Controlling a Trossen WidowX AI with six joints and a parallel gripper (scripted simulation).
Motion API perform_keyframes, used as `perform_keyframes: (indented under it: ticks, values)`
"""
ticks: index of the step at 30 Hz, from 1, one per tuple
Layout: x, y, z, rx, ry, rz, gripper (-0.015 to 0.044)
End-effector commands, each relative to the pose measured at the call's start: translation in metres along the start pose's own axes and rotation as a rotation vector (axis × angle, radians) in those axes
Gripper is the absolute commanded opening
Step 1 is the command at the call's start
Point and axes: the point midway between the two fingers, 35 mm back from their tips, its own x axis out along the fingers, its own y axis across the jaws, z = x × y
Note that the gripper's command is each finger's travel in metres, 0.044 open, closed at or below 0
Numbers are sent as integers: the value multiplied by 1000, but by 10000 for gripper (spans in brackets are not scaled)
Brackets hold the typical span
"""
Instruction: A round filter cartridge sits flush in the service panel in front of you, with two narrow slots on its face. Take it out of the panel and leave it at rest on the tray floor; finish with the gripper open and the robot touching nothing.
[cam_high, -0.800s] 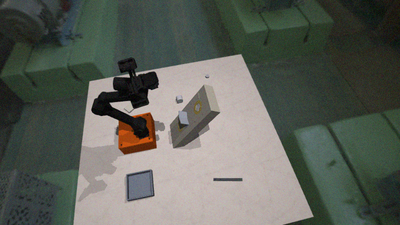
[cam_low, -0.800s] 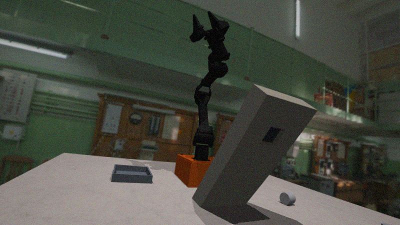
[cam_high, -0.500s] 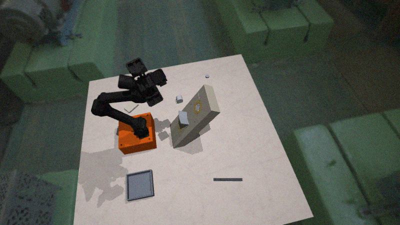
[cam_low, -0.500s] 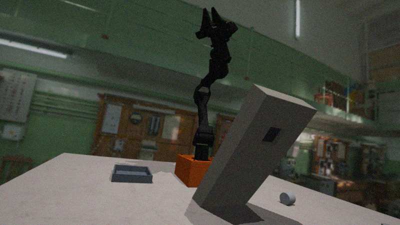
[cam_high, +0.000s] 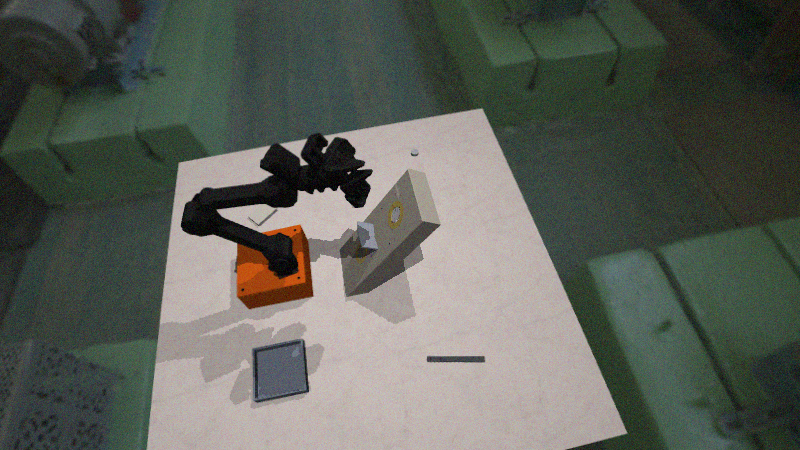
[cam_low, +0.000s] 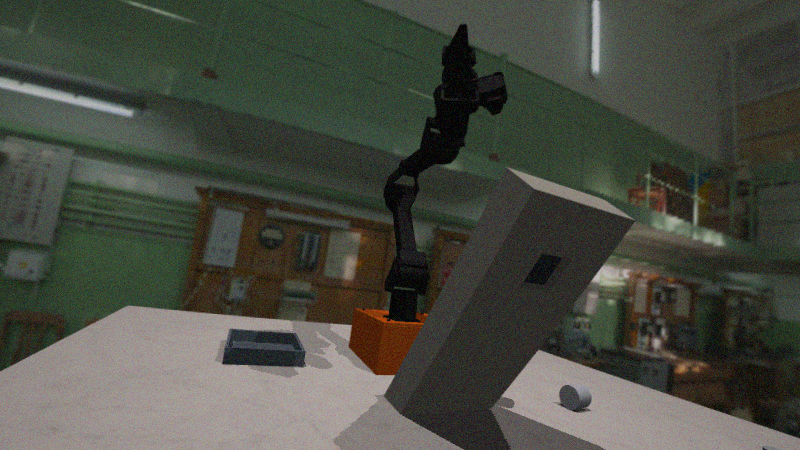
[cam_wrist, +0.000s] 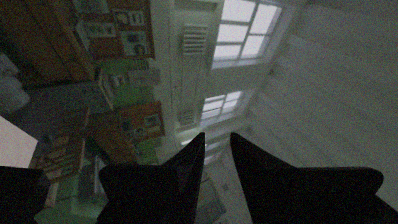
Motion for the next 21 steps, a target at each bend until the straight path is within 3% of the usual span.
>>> perform_keyframes:
  ticks: [1, 11, 21]
  values:
    - [-20, 73, 32, 295, -123, 323, 111]
    - [-76, 154, 56, 650, -83, 787, 111]
    - [-160, 215, 61, 944, 202, 1252, 111]
